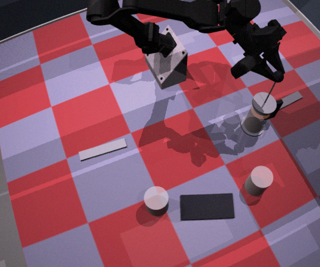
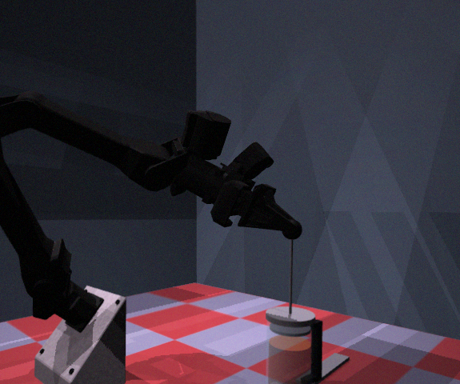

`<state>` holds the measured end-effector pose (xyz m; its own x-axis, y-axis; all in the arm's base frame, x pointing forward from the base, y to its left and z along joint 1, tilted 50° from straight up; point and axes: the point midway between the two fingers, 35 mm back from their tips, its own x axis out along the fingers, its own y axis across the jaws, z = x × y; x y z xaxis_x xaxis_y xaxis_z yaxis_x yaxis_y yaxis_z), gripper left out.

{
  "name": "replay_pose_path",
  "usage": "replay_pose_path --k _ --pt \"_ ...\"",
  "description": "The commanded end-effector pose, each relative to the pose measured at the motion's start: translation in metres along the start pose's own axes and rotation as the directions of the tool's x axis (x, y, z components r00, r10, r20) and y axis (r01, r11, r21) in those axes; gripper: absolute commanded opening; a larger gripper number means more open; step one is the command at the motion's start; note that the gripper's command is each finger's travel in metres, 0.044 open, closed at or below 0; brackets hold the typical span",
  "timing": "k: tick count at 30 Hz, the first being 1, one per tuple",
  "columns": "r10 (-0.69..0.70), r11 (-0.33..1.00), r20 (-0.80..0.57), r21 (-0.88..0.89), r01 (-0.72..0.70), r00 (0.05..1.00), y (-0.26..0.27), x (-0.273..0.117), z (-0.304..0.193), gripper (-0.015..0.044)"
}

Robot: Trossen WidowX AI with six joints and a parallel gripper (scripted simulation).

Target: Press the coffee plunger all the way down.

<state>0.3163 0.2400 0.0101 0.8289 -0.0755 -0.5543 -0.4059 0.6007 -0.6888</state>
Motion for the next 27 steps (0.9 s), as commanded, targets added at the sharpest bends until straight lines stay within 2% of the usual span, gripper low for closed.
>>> replay_pose_path --k 1,27 --pt "0.005 1.0 -0.048 -0.017 -0.006 0.999 0.002 0.011 -0.024 0.0123" --pt "0.004 1.0 -0.048 -0.018 -0.005 0.999 0.002 0.036 -0.06 0.0123"
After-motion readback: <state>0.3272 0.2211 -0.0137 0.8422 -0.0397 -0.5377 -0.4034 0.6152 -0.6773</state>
